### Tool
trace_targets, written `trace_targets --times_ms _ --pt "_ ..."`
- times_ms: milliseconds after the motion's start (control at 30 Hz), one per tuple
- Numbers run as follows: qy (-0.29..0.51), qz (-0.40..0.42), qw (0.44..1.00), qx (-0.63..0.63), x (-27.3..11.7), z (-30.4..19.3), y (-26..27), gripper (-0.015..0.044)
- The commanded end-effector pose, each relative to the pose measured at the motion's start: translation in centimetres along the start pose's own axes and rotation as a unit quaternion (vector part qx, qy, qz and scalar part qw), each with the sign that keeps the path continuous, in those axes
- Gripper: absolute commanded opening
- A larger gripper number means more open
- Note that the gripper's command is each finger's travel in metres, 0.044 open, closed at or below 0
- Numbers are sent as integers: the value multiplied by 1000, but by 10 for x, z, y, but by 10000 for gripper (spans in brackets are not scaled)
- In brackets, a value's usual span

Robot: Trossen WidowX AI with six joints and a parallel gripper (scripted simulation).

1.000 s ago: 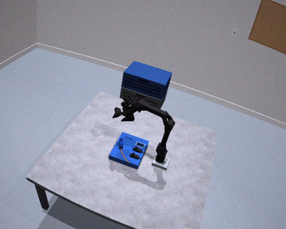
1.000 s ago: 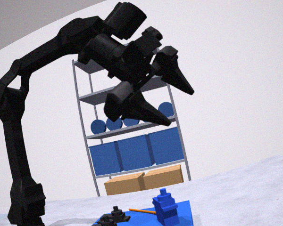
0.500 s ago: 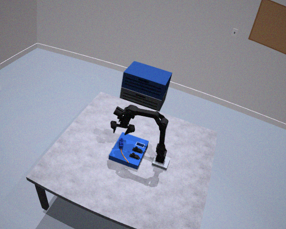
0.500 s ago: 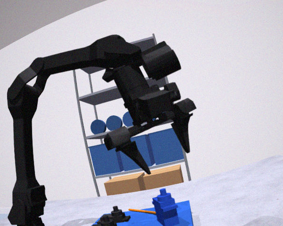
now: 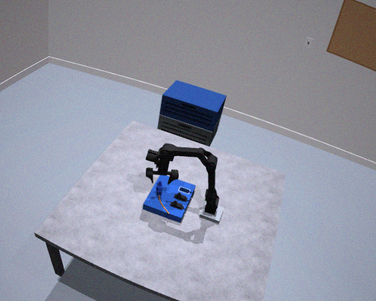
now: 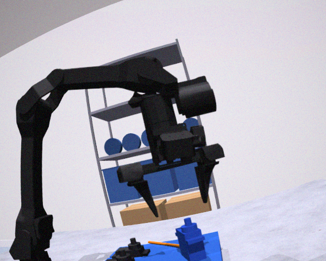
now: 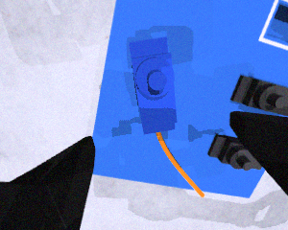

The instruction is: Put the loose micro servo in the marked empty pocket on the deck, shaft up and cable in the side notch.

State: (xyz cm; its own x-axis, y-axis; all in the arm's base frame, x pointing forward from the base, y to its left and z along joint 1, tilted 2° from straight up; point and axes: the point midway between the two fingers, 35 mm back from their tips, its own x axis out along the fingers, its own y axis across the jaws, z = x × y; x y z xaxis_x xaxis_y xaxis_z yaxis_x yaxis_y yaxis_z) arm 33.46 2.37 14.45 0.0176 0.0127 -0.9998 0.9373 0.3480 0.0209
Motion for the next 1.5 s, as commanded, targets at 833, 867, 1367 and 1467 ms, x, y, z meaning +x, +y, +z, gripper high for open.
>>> trace_targets --times_ms 833,867,1367,1467 --pt "-1 -8 1000 3 44 1 -2 335" --pt "-1 -8 1000 3 44 1 -2 309" --pt "-1 -8 1000 3 39 1 -2 13" --pt "-1 -8 1000 3 30 1 -2 0"
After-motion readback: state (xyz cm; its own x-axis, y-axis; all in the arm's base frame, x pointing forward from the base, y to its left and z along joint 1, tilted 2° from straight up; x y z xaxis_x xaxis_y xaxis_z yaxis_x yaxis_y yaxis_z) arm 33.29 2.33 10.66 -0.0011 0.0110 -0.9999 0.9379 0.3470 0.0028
